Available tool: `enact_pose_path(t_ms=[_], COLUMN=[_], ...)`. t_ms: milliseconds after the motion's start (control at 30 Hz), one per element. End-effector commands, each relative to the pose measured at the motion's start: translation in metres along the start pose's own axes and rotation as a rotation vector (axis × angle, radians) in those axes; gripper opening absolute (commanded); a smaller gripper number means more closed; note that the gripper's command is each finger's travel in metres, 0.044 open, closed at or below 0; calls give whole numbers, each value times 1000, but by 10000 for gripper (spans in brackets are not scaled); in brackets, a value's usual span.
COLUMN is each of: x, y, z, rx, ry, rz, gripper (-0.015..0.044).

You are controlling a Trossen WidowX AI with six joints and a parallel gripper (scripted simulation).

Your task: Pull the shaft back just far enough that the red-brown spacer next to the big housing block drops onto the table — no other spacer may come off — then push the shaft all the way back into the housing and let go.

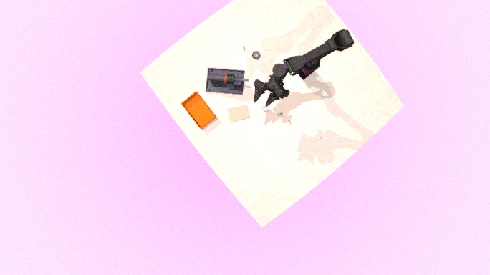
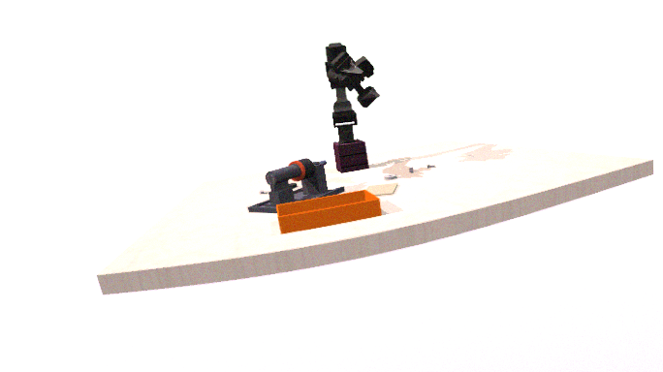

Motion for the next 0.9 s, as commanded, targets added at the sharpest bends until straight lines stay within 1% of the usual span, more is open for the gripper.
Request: enact_pose_path(t_ms=[0,167,333,500,667,733,867], x=[20,31,43,55,65,66,66], y=[54,77,98,119,139,141,141], z=[-15,-17,-15,-11,-4,-2,-2], rx=[341,492,626,736,807,813,813], ry=[-68,-171,-321,-523,-761,-795,-795], rz=[472,716,962,1212,1441,1470,1470], gripper=[440,440,440,440,440,440,440])
Point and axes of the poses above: the point midway between the two fingers, 35 mm back from their tips, its own z axis back along the fingers, its own x axis across the jaws, y = z × x, the point moved 7 cm from there along z, back along the fingers, and after that the axes turned 6 degrees about -z, right-handed, at the moved point
